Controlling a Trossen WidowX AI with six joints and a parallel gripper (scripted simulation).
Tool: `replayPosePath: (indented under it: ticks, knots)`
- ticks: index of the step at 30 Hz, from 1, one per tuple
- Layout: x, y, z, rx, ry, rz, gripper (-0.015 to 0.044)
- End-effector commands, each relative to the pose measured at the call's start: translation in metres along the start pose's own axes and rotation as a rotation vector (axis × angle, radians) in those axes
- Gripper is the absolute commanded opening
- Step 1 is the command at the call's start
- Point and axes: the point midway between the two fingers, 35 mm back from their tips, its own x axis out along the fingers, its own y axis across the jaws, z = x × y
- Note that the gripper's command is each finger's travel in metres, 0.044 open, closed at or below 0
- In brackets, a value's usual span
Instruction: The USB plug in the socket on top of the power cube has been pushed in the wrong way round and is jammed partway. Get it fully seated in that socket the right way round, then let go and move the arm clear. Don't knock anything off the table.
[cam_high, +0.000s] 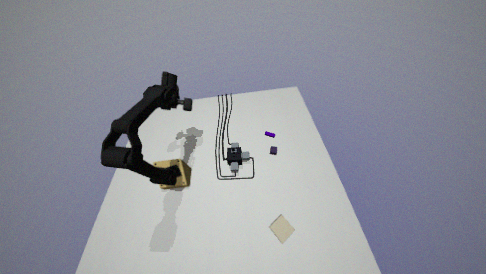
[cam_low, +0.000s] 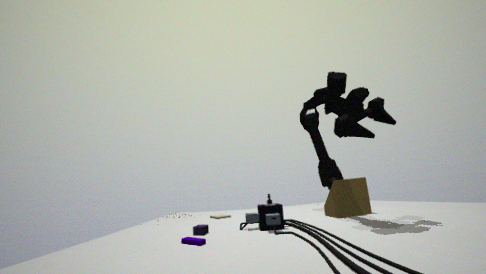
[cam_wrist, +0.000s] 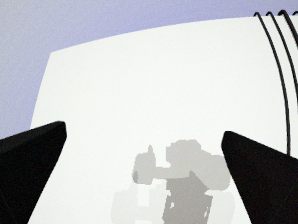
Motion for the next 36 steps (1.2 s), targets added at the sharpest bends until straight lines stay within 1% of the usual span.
replayPosePath:
  ticks: [1,11,20,27,34,36]
  knots:
    - [-0.027,-0.070,-0.003,0.595,-0.010,-0.152,0.0440]
    - [-0.061,-0.152,-0.034,1.340,-0.067,-0.365,0.0440]
    - [-0.092,-0.214,-0.079,1.979,-0.190,-0.573,0.0440]
    - [-0.118,-0.254,-0.120,2.432,-0.358,-0.760,0.0440]
    - [-0.143,-0.291,-0.159,2.825,-0.612,-0.961,0.0440]
    - [-0.147,-0.297,-0.166,2.886,-0.668,-0.997,0.0440]
